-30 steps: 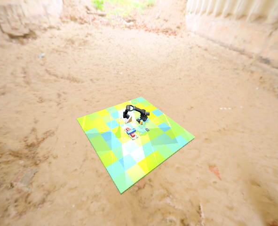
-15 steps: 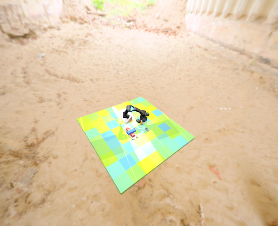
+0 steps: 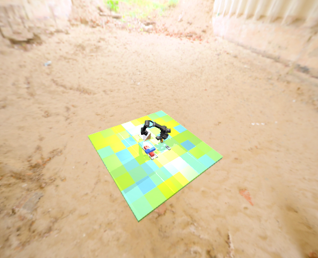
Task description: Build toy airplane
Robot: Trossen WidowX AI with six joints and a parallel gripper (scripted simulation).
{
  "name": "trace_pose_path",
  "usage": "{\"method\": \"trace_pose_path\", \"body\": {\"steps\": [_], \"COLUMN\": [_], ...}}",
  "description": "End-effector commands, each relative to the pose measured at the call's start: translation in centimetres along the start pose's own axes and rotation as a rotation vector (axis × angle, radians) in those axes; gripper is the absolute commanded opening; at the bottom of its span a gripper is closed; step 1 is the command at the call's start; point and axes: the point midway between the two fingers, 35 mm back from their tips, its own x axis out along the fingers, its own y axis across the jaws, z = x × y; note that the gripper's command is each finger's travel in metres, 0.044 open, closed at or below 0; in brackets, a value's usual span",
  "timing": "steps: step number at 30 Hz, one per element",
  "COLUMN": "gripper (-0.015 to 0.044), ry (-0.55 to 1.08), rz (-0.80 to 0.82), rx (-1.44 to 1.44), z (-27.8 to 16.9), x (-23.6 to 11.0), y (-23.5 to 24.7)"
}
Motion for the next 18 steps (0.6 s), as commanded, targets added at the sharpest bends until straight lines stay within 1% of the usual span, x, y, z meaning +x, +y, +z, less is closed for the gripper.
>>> {"method": "trace_pose_path", "body": {"steps": [1,18], "gripper": [0.0,0.0], "ry": [-0.002,-0.004], "rz": [-0.005,-0.003], "rx": [-0.008,-0.015], "z": [0.0,0.5], "x": [-0.1,-4.7], "y": [0.0,0.6]}}
